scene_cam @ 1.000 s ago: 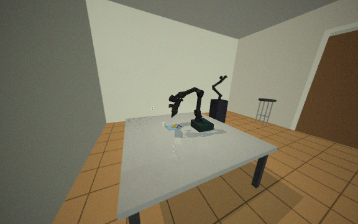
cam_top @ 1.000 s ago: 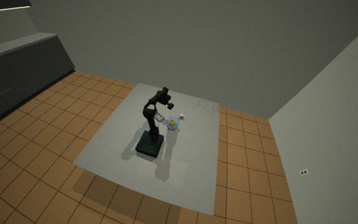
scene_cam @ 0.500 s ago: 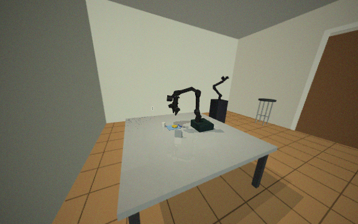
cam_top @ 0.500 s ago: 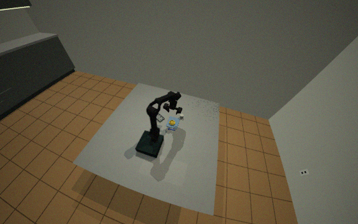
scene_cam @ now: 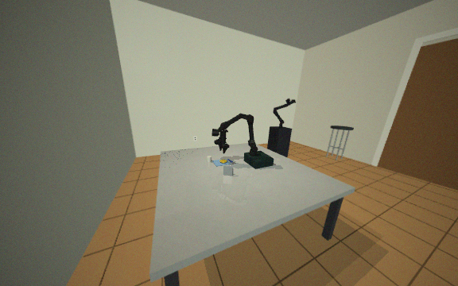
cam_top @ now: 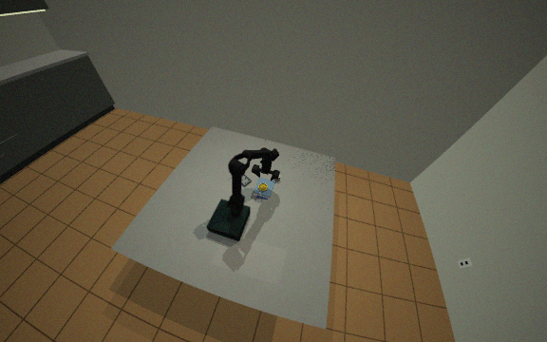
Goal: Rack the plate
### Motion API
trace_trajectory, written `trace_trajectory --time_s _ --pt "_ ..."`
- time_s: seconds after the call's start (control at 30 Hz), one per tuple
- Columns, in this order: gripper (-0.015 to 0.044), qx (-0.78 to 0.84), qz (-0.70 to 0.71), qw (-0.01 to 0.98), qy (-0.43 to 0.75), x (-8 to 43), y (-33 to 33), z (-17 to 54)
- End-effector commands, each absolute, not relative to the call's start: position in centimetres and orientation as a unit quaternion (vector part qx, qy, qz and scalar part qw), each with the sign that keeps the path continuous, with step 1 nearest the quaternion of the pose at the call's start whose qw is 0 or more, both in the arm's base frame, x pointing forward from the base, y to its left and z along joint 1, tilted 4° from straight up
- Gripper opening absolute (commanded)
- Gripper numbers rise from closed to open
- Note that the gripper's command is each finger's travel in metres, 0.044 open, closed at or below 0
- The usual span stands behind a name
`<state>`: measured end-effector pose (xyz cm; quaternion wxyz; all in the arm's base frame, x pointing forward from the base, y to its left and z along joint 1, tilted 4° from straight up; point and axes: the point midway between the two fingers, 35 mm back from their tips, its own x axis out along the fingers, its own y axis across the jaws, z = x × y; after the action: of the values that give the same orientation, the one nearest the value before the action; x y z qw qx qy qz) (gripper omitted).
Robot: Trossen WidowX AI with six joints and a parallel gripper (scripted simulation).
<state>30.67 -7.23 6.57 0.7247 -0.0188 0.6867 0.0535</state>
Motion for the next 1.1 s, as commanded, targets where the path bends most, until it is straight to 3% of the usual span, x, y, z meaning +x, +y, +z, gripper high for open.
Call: trace_trajectory --time_s 0.0,1.07 --pt "0.04 -0.013 0.058 0.717 0.695 30.1 -6.5 2.3" --pt "0.04 -0.013 0.059 0.717 0.695 29.8 -6.3 -2.1"
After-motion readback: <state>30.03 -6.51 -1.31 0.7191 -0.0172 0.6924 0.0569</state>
